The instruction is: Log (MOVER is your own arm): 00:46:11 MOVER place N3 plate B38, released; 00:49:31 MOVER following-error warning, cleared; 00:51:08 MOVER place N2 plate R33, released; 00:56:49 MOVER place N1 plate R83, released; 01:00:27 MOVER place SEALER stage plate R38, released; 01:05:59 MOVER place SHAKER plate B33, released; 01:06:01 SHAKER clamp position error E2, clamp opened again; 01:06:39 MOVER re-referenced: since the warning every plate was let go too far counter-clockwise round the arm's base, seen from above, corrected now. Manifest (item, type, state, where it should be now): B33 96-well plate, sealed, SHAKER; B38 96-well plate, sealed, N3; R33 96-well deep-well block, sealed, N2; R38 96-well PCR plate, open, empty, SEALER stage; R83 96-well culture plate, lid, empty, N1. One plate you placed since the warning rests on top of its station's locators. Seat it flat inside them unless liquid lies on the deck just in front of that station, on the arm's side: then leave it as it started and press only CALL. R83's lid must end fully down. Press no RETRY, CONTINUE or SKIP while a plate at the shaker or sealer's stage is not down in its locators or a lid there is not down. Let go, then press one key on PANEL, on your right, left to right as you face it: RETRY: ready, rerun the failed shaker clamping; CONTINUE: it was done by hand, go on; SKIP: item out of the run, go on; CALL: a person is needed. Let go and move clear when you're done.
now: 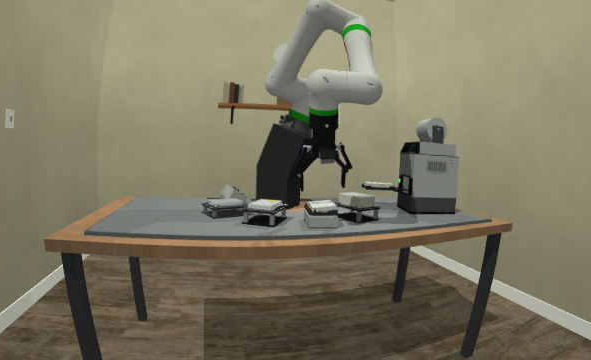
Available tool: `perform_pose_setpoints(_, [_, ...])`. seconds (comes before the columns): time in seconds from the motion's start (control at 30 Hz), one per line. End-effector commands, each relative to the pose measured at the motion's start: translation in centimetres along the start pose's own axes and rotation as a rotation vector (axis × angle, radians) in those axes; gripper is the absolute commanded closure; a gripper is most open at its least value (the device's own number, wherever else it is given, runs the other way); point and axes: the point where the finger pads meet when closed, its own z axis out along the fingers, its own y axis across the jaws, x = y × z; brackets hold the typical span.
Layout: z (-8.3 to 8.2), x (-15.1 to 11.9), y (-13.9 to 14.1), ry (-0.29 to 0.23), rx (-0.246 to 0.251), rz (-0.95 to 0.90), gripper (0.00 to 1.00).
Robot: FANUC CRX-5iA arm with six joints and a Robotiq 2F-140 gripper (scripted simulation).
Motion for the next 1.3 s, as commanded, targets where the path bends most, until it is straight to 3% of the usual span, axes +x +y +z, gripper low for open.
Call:
perform_pose_setpoints(0.0, [0.4, 0.3, 0.1, 0.001, 0.0, 0.0, 0.0])
perform_pose_setpoints(0.97, [4.4, 2.2, 0.7, 0.001, 0.0, 0.0, 0.0])
perform_pose_setpoints(1.27, [4.4, 2.2, 0.7, 0.001, 0.0, 0.0, 0.0])
